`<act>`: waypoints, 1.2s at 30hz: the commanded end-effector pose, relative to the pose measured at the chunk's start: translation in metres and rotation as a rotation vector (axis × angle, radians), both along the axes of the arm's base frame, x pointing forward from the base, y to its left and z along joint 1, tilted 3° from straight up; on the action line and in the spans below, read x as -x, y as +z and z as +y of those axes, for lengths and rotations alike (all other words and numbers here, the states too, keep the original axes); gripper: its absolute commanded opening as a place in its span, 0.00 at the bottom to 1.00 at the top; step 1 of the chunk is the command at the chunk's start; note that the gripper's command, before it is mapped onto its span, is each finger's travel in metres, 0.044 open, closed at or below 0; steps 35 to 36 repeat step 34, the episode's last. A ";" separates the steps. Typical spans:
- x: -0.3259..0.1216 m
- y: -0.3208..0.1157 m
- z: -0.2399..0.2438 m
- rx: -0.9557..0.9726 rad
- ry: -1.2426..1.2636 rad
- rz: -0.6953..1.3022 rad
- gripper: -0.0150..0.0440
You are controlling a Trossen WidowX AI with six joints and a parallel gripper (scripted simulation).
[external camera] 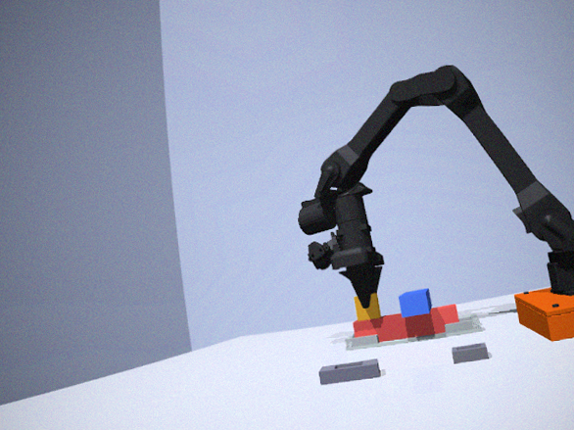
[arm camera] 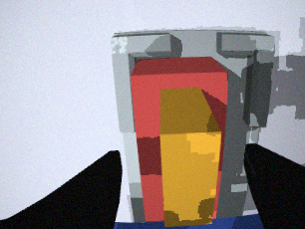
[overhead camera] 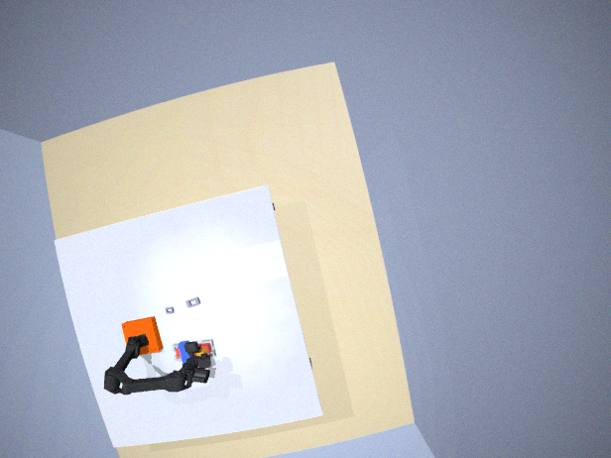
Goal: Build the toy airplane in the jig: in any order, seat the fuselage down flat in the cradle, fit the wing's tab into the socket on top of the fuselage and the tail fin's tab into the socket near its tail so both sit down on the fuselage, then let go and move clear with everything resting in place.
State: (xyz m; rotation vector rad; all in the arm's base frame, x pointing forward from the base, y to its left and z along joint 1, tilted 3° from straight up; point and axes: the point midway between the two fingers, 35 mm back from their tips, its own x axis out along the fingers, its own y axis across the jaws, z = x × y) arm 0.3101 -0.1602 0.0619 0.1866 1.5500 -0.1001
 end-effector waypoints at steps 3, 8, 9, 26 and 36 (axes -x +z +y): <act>-0.002 0.066 -0.005 0.010 -0.001 -0.013 0.69; -0.002 0.084 -0.006 0.009 -0.001 -0.011 0.69; -0.002 0.084 -0.006 0.009 -0.001 -0.011 0.69; -0.002 0.084 -0.005 0.009 -0.001 -0.011 0.69; -0.003 0.084 -0.005 0.009 -0.001 -0.011 0.69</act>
